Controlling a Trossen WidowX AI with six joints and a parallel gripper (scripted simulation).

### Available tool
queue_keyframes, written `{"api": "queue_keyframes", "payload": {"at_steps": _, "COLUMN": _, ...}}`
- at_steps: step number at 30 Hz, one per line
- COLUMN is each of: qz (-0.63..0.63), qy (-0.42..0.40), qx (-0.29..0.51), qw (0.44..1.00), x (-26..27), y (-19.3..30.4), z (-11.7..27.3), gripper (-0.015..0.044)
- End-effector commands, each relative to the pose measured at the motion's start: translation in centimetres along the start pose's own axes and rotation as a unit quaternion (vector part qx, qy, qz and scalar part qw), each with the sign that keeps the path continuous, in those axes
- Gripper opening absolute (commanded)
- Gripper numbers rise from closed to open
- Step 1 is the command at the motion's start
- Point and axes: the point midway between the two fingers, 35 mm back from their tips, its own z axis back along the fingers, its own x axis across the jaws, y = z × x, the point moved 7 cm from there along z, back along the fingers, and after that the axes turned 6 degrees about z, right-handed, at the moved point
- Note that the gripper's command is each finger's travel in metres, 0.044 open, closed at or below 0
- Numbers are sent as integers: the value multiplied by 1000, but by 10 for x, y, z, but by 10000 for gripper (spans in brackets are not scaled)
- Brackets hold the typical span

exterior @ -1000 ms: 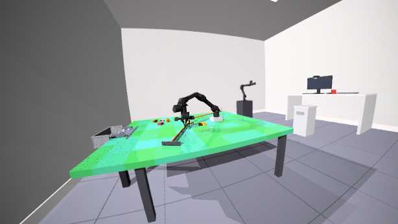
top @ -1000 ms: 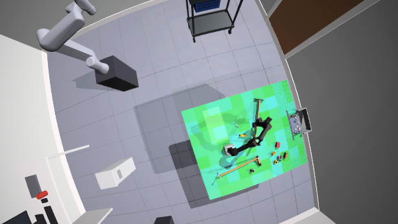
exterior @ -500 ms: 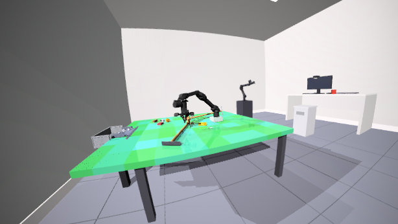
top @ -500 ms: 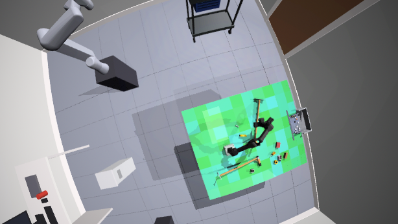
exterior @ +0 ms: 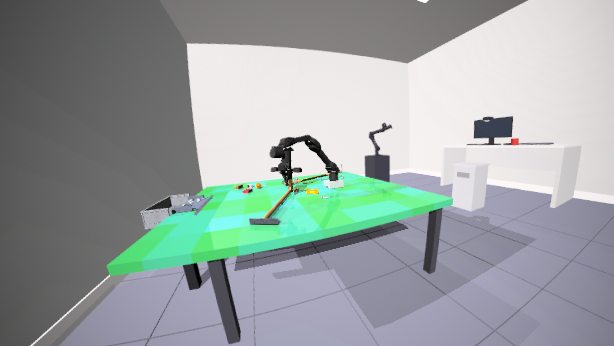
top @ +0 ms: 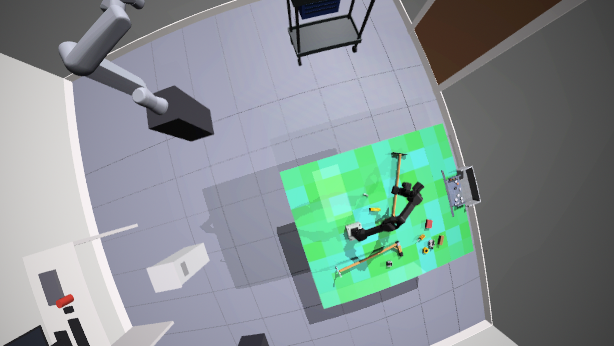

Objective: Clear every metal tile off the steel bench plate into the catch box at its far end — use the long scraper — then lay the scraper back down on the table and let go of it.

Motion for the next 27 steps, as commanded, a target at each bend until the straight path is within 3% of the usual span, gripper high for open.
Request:
{"api": "queue_keyframes", "payload": {"at_steps": 1, "qz": -50, "qy": 6, "qx": -7, "qw": 999, "x": 5, "y": 2, "z": 9, "gripper": 0}}
{"api": "queue_keyframes", "payload": {"at_steps": 18, "qz": -241, "qy": 17, "qx": -45, "qw": 969, "x": 24, "y": 9, "z": 48, "gripper": 0}}
{"api": "queue_keyframes", "payload": {"at_steps": 27, "qz": -248, "qy": 17, "qx": -47, "qw": 968, "x": 24, "y": 9, "z": 45, "gripper": 0}}
